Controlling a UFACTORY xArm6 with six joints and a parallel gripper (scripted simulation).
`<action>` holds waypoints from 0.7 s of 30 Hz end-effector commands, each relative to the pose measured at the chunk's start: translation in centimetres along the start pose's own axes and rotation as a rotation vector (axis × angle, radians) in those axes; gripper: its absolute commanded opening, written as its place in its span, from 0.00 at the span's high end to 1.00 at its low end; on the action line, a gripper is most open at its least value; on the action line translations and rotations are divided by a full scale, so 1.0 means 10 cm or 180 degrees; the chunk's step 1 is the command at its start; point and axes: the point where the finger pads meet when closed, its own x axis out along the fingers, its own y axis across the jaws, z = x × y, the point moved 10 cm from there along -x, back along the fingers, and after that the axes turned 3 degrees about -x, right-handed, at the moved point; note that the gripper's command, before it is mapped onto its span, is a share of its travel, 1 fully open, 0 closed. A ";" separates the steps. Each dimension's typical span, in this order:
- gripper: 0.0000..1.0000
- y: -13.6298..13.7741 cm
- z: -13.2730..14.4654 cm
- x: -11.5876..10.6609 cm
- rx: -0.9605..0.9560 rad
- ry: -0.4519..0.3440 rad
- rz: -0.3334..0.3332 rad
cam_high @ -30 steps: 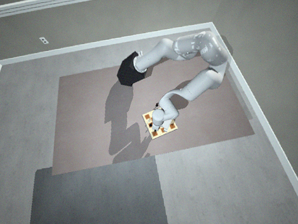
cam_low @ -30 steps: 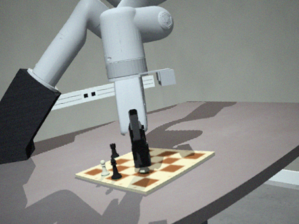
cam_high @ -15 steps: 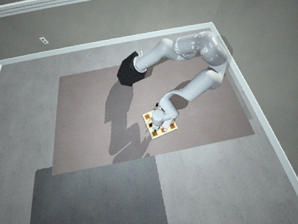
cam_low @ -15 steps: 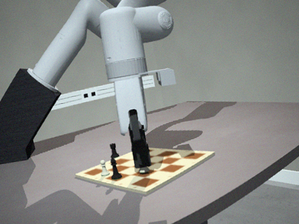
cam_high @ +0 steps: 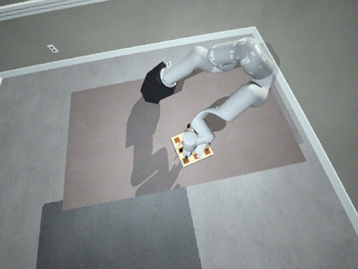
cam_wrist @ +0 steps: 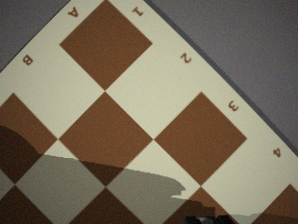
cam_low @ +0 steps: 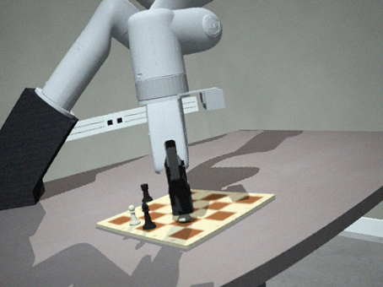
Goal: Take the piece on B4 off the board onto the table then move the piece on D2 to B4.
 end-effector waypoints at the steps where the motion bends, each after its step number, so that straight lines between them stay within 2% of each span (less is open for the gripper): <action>1: 1.00 0.01 0.00 -0.01 -0.0002 0.0002 0.0008; 21: 1.00 0.01 0.00 0.02 -0.0002 0.0002 0.0008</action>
